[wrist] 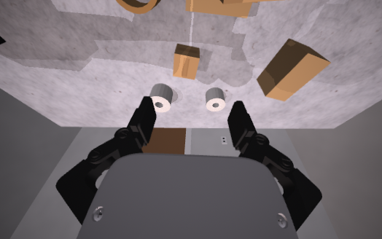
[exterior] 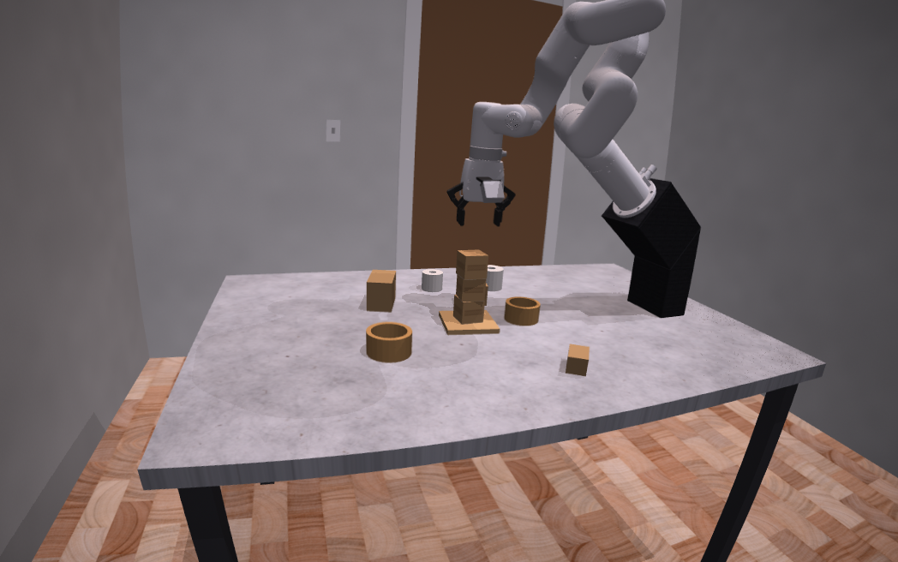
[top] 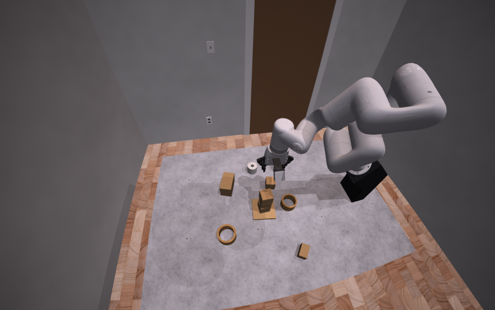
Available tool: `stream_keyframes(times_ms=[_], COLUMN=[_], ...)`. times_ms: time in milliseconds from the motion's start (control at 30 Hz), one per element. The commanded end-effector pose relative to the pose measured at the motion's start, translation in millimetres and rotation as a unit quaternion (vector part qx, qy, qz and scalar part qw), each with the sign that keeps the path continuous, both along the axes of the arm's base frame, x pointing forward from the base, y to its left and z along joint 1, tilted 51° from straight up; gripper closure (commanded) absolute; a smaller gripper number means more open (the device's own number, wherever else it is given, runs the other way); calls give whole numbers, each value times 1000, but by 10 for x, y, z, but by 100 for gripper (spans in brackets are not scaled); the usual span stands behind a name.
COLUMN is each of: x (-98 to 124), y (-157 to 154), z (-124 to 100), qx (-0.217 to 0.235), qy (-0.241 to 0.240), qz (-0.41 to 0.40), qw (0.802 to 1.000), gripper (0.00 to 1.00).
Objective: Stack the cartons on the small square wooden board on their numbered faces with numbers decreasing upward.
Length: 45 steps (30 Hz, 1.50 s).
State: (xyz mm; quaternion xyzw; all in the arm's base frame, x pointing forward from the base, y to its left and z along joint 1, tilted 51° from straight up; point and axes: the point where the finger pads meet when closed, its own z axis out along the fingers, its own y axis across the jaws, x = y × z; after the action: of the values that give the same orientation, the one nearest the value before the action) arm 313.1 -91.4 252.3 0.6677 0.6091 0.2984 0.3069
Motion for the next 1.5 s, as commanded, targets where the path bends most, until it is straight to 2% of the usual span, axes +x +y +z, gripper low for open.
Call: stream_keyframes(times_ms=[0,1467], x=[-230,-140], y=[-430,-428], z=[-92,-132], qx=[82,83], qy=[-5,-9], qz=[-11,-9], qw=[997,996], gripper=[0,0])
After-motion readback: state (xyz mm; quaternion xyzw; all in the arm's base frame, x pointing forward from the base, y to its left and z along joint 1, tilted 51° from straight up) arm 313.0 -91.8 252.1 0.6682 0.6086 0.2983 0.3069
